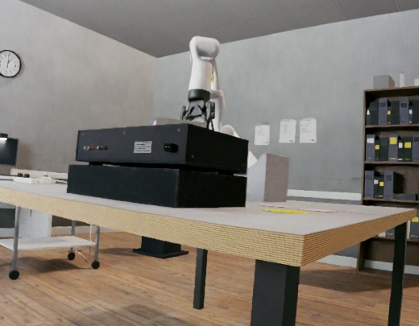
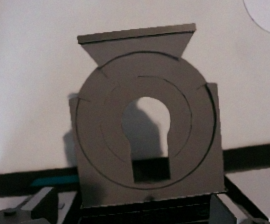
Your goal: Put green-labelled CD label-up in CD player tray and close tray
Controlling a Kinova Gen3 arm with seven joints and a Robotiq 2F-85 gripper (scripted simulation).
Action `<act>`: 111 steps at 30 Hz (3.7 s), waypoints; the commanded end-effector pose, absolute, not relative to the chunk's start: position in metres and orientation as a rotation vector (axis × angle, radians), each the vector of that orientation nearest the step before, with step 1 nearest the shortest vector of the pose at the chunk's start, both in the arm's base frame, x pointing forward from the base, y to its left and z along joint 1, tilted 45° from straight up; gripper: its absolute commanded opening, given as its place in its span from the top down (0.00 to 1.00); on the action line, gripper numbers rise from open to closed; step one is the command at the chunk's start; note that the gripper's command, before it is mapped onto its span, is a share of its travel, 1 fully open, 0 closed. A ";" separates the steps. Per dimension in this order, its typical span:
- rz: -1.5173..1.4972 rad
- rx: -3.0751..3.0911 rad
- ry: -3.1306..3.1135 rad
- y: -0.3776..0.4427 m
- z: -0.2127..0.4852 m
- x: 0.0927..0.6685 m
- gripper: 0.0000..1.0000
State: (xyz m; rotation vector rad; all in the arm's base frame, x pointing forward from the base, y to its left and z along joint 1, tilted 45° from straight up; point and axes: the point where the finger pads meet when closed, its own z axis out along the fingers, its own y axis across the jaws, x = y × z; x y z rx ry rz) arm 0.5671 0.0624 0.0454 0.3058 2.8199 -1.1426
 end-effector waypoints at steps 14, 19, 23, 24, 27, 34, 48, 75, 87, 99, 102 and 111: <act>-1.110 0.289 2.828 0.064 0.063 0.572 0.00; -1.092 0.280 2.832 0.064 0.074 0.575 0.00; -1.060 0.263 2.837 0.063 0.094 0.580 0.00; -1.050 0.257 2.838 0.063 0.100 0.581 0.00; -1.021 0.240 2.839 0.062 0.120 0.585 0.00; -0.988 0.221 2.836 0.060 0.144 0.590 0.00; -0.966 0.207 2.831 0.058 0.162 0.592 0.00; -0.922 0.177 2.814 0.053 0.202 0.597 0.00; -0.939 0.178 2.817 0.045 0.202 0.590 0.00; -0.961 0.182 2.822 0.035 0.201 0.580 0.00; -0.961 0.182 2.822 0.035 0.201 0.580 0.00; -0.982 0.186 2.828 0.026 0.200 0.570 0.00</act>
